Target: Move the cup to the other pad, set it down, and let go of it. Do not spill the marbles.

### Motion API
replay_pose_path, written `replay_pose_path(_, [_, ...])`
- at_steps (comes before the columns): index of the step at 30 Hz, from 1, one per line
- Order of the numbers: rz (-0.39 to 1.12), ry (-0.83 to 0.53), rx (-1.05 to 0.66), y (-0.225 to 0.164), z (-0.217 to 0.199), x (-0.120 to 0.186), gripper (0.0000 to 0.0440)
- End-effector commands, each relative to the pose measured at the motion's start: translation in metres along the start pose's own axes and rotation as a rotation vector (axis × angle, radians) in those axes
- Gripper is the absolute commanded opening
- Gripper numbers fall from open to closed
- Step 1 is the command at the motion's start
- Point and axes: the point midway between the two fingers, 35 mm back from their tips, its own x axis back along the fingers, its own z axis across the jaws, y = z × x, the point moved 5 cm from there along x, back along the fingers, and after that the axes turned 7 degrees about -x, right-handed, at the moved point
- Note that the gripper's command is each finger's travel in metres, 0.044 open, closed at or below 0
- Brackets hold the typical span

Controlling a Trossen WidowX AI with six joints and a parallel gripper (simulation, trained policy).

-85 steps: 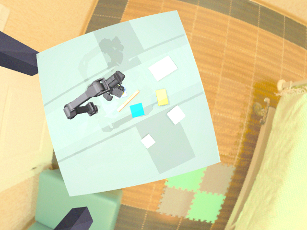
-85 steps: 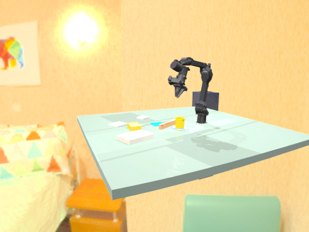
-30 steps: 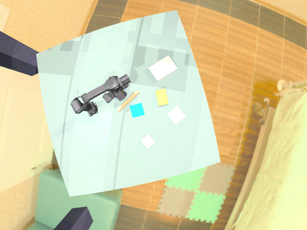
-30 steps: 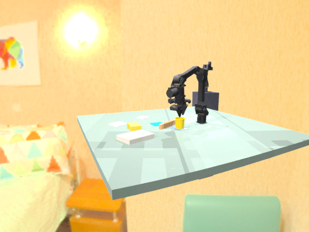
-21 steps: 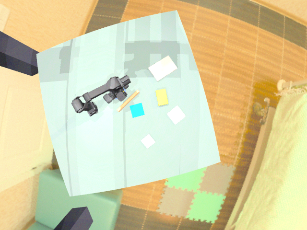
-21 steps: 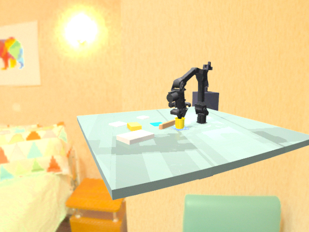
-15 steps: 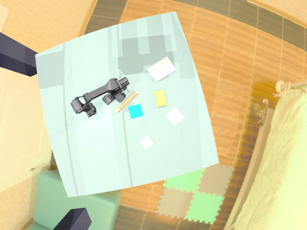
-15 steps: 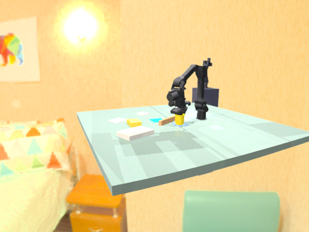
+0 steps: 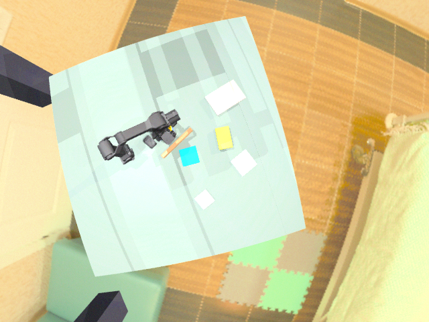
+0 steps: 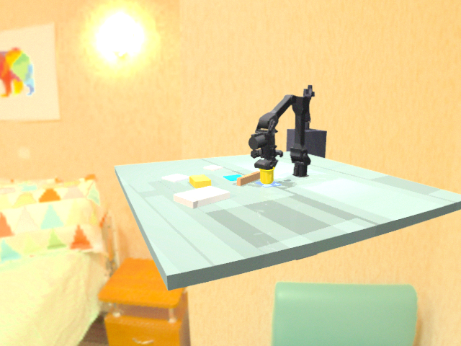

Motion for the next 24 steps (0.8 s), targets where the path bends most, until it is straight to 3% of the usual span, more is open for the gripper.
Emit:
replay_pose_path(1, [-0.006, 0.026, -0.013, 0.003, 0.0, 0.009, 0.0])
replay_pose_path(24, [-0.001, 0.188, -0.23, 0.044, -0.008, 0.07, 0.0])
